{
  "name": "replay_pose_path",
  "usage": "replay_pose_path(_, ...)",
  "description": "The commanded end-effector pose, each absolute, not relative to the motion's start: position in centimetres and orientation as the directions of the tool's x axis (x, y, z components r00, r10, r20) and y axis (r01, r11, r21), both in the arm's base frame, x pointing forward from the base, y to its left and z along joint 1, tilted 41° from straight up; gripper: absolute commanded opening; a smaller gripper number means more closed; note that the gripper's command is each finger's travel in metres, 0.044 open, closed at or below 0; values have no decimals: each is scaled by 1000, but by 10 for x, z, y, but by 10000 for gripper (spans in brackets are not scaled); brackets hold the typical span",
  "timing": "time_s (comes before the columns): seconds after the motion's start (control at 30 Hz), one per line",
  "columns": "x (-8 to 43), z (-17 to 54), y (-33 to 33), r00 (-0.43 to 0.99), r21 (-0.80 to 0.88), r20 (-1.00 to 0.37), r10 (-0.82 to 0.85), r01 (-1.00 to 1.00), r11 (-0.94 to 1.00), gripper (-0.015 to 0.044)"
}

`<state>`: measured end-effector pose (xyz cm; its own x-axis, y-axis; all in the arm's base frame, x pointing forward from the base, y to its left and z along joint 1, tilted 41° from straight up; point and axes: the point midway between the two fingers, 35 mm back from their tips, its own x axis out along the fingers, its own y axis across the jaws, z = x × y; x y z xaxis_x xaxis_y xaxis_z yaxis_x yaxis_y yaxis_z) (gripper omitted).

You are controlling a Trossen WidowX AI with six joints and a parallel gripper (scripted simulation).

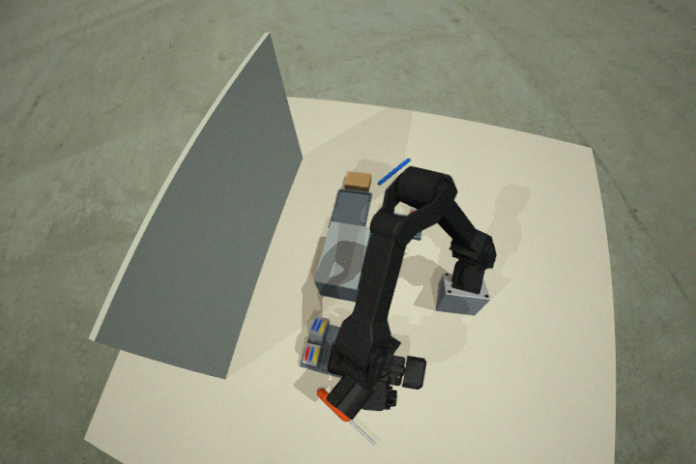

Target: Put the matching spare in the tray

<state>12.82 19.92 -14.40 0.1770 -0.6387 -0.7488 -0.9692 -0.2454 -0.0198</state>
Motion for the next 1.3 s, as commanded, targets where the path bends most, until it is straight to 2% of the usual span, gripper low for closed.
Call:
replay_pose_path(0.0,122,-115,226,184,-33,-764,-619,-969,-246,0)
replay_pose_path(0.3,122,-110,231,190,-37,-765,-616,-967,-252,0)
replay_pose_path(0.67,113,-52,267,183,-32,-764,-618,-968,-247,0)
replay_pose_path(0.83,113,-48,269,183,-32,-764,-618,-969,-247,0)
replay_pose_path(1.27,179,-2,259,170,-27,-803,-571,-968,-249,0)
